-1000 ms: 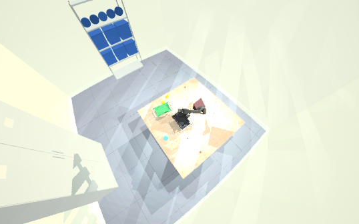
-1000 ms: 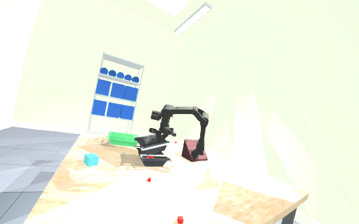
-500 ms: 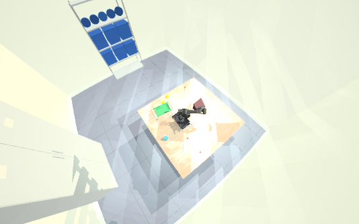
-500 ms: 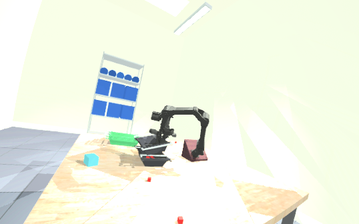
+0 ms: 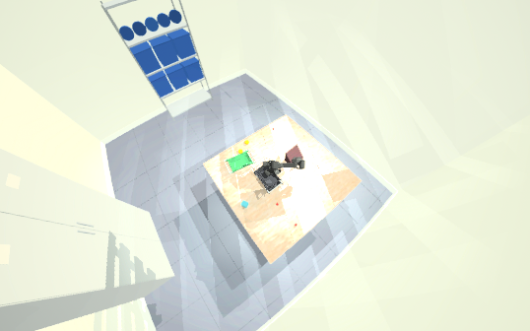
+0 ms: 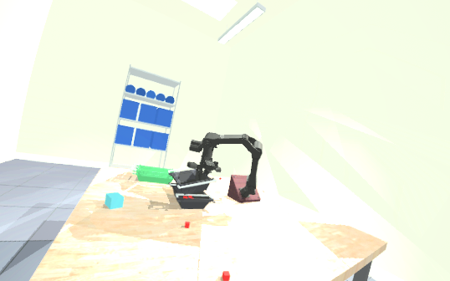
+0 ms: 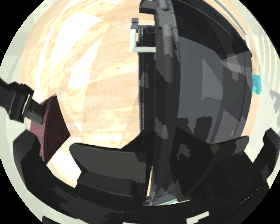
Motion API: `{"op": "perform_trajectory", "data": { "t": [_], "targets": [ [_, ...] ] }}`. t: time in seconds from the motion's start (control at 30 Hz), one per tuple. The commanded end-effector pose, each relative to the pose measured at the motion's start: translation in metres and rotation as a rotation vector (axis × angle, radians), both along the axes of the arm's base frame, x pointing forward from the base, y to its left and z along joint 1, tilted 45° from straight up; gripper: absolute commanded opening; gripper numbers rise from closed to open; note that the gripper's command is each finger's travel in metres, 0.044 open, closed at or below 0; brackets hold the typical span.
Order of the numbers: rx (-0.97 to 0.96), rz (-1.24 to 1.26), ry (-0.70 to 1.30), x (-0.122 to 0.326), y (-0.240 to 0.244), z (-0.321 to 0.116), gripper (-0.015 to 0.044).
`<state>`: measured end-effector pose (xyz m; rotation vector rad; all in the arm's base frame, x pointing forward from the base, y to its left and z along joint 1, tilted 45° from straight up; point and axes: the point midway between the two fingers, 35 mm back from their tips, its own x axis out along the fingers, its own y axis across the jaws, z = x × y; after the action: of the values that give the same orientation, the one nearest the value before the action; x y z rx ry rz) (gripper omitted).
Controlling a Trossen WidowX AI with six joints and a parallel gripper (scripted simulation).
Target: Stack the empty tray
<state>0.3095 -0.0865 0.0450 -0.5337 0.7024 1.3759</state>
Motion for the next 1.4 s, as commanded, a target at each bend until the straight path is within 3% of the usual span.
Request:
{"op": "perform_trajectory", "data": {
  "t": [0.0,1.37],
  "targets": [
    [0.009,0.020,0.022,-0.003,0.008,-0.002,0.0000],
    [0.007,0.015,0.017,-0.005,0.011,-0.004,0.0000]
  ]
}}
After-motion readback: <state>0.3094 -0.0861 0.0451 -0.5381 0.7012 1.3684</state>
